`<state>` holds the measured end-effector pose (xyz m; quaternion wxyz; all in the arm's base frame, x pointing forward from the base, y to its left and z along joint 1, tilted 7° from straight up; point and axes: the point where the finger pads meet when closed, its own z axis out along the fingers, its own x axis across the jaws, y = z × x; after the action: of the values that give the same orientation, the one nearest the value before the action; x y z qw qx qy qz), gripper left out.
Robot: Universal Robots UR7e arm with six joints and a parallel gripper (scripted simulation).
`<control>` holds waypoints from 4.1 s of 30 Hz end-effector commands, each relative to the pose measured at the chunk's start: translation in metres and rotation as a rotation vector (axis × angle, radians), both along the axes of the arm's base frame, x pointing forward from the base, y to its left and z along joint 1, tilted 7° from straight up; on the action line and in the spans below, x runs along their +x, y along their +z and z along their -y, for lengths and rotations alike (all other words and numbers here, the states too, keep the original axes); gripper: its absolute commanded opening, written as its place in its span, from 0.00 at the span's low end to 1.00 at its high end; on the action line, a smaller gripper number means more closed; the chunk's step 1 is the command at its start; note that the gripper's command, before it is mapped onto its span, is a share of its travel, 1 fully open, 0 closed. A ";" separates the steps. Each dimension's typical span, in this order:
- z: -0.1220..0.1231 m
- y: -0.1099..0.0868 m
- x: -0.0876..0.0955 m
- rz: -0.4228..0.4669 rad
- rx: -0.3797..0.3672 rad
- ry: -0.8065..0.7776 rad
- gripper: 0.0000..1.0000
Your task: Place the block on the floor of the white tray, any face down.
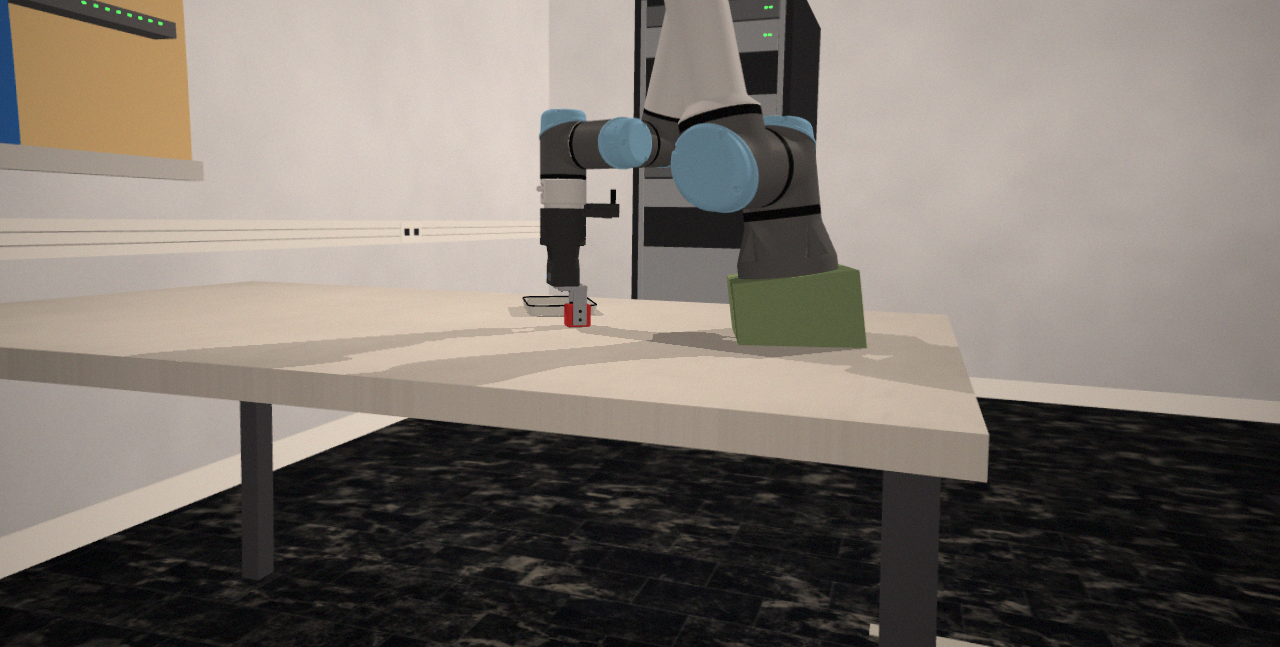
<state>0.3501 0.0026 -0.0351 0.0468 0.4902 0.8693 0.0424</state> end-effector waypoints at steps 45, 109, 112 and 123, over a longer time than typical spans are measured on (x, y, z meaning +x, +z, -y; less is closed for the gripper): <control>0.002 0.062 -0.007 0.001 0.000 0.000 0.00; 0.192 0.067 0.101 0.001 0.000 0.000 0.00; 0.192 0.062 0.102 0.001 0.000 0.000 0.00; 0.191 0.034 0.106 0.001 0.000 0.000 0.00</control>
<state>0.4538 -0.1886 0.0093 0.0463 0.4902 0.8693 0.0427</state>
